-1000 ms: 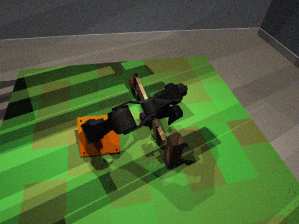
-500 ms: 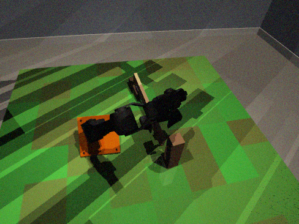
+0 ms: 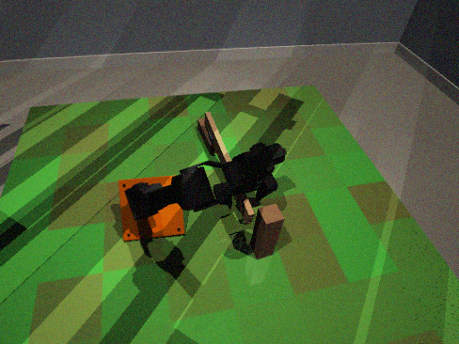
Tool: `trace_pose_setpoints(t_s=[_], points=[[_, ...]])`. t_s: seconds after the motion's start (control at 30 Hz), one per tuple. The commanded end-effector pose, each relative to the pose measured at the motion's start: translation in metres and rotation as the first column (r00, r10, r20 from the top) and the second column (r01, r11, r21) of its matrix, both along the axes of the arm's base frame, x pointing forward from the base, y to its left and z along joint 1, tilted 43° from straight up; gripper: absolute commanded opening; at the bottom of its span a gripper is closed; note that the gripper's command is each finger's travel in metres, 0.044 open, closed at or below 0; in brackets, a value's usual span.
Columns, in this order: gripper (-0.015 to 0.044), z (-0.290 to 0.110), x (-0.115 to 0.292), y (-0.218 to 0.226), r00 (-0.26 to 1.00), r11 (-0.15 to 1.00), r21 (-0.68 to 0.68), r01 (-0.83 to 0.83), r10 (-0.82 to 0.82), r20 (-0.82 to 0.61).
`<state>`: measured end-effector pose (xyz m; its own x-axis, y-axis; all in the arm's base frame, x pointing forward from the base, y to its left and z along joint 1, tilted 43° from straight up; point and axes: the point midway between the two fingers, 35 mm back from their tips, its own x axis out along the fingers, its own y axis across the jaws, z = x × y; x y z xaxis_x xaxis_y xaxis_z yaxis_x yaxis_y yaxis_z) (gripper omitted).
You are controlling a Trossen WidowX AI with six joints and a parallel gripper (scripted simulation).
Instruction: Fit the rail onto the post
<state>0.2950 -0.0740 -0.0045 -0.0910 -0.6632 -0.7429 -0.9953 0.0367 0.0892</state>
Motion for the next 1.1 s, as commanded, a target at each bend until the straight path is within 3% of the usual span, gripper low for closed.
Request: trace_pose_setpoints(t_s=[0.0,0.47,0.73,1.07], points=[[0.0440,-0.0038,-0.0022,-0.0041,1.000,1.000,-0.006,-0.001,0.001,-0.008],[0.0072,-0.0038,-0.0022,-0.0041,1.000,1.000,-0.006,-0.001,0.001,-0.008],[0.0000,-0.0038,-0.0022,-0.0041,1.000,1.000,-0.006,-0.001,0.001,-0.008],[0.0000,-0.0038,-0.0022,-0.0041,1.000,1.000,-0.006,-0.001,0.001,-0.008]])
